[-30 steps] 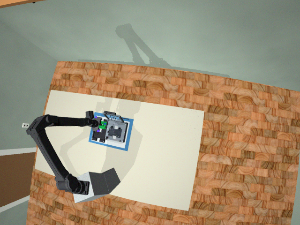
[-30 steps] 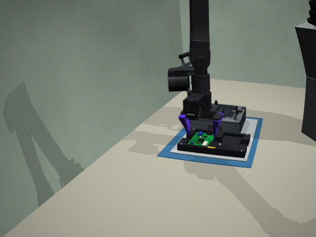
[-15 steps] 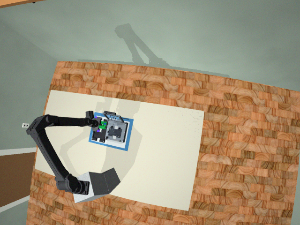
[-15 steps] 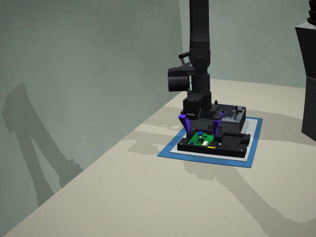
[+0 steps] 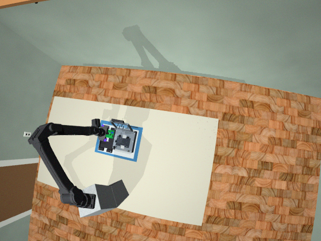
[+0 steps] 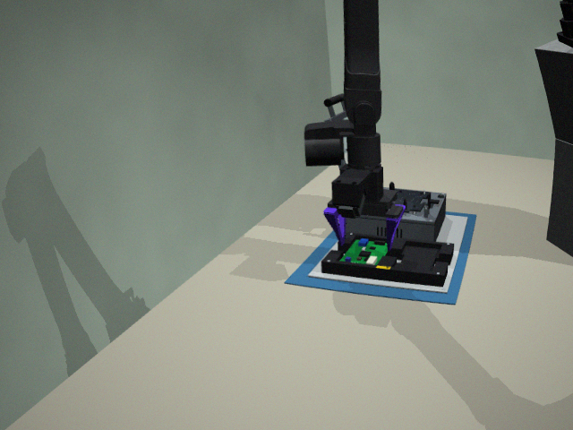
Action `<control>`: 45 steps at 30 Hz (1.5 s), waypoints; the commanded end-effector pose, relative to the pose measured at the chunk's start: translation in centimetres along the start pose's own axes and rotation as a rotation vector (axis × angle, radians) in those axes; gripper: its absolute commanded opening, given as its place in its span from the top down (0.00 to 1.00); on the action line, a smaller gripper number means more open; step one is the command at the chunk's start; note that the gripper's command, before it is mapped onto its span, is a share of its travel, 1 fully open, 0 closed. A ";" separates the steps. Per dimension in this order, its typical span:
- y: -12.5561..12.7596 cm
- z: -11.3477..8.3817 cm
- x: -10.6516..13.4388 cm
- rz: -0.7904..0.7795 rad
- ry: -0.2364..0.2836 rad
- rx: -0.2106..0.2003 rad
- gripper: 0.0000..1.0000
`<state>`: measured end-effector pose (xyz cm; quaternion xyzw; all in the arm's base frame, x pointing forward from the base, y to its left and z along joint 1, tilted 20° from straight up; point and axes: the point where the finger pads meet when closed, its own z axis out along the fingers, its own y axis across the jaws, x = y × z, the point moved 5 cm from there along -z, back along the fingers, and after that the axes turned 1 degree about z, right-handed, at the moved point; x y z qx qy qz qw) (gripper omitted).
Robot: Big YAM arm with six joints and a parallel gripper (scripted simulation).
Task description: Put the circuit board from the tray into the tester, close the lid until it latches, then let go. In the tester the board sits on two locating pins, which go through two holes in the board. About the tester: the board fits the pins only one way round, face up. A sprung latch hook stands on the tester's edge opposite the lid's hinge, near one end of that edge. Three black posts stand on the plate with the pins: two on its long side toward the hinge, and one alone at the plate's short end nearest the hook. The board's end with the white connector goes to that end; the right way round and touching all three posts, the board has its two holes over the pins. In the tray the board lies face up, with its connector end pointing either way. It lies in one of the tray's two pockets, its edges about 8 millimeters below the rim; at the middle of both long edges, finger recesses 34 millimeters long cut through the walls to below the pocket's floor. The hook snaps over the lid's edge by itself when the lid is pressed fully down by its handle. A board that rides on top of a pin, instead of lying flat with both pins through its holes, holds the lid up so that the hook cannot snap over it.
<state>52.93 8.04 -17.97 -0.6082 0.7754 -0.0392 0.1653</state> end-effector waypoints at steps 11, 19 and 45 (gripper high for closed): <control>-0.3 0.5 -0.5 0.001 -0.005 0.012 0.08; -0.2 1.0 -0.6 -0.001 -0.006 0.011 0.08; -0.1 1.7 -0.4 0.001 -0.003 0.006 0.08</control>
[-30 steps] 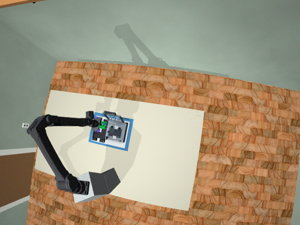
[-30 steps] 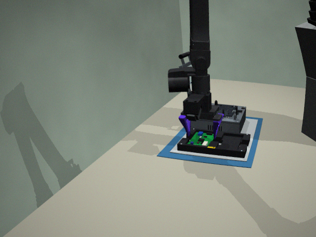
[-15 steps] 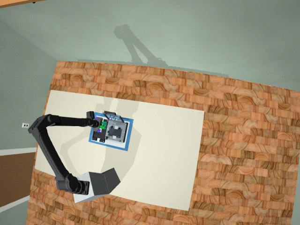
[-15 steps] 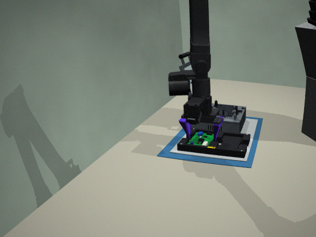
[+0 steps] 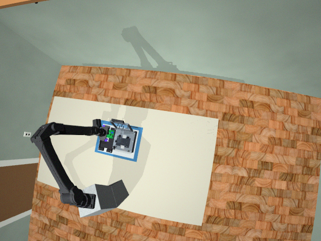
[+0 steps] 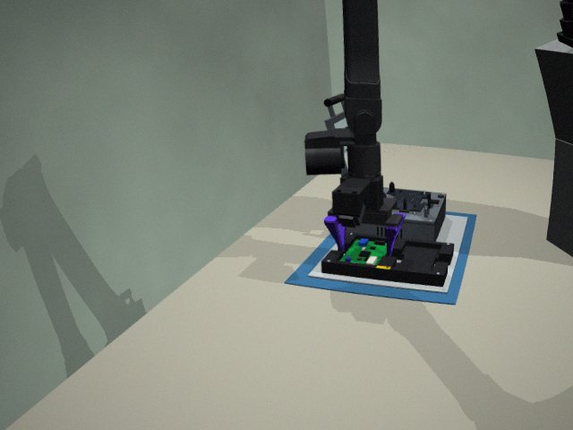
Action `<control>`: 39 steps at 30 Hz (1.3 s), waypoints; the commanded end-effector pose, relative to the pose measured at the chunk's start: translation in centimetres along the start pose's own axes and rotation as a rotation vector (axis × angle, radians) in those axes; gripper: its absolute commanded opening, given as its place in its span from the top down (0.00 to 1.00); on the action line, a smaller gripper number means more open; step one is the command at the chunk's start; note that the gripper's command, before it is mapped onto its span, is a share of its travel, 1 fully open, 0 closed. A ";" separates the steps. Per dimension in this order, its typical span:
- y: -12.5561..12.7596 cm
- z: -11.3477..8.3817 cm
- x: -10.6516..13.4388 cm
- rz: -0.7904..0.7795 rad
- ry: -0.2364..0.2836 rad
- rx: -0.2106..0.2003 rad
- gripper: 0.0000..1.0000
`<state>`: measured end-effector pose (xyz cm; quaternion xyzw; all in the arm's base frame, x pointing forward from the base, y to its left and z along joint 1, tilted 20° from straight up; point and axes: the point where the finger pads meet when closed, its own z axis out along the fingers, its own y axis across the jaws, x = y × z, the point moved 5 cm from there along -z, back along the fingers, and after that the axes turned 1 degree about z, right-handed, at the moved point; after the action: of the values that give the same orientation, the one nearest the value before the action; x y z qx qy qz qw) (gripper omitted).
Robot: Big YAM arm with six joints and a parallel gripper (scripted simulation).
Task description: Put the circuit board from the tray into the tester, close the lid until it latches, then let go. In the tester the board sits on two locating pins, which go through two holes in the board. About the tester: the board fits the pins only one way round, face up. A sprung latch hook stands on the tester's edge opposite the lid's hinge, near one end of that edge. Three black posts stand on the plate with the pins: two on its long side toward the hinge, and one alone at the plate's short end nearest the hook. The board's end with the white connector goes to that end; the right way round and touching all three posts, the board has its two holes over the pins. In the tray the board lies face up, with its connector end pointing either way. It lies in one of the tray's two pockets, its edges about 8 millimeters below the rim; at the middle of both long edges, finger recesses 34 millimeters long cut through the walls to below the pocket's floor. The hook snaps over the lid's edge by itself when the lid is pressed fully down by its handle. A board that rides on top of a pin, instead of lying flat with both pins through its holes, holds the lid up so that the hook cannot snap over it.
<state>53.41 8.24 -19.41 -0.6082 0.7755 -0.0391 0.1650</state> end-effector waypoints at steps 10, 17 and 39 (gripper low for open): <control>-0.5 -0.4 -0.7 -0.001 -0.008 0.017 0.08; -0.7 -0.5 -0.7 -0.001 -0.009 0.020 0.08; -0.7 -0.6 -0.8 -0.001 -0.009 0.021 0.15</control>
<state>53.38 8.24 -19.45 -0.6082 0.7756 -0.0389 0.1647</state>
